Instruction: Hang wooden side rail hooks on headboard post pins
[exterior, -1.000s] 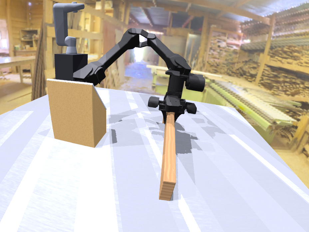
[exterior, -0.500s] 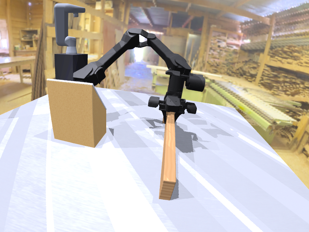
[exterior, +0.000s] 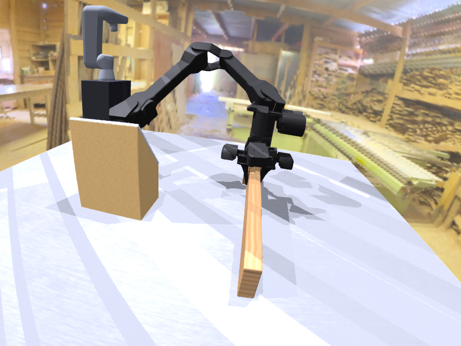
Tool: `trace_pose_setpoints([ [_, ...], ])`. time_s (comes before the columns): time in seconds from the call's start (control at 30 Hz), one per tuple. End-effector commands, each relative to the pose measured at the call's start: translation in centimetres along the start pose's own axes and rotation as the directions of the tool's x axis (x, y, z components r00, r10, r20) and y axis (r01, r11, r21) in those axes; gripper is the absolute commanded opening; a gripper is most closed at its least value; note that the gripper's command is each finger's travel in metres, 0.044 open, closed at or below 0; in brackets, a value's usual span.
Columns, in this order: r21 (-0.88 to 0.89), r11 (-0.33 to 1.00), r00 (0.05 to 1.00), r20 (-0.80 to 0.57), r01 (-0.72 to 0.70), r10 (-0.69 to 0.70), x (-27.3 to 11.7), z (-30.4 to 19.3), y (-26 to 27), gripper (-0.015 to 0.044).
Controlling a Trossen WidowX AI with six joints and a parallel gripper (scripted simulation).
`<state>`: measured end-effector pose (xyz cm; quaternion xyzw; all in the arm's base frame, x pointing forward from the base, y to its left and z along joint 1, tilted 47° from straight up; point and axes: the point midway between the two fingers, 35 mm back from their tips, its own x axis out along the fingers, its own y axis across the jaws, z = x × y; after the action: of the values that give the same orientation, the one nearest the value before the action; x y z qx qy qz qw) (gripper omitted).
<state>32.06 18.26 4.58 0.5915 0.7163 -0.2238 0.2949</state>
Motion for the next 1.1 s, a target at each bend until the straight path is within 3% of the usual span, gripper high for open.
trace_pose_setpoints([
  [0.0,-0.001,1.000,1.000,-0.002,-0.008,0.008,-0.12,-0.07,0.20,0.0000],
  [1.07,-0.001,1.000,1.000,-0.003,-0.008,0.008,0.41,-0.07,0.20,0.0000],
])
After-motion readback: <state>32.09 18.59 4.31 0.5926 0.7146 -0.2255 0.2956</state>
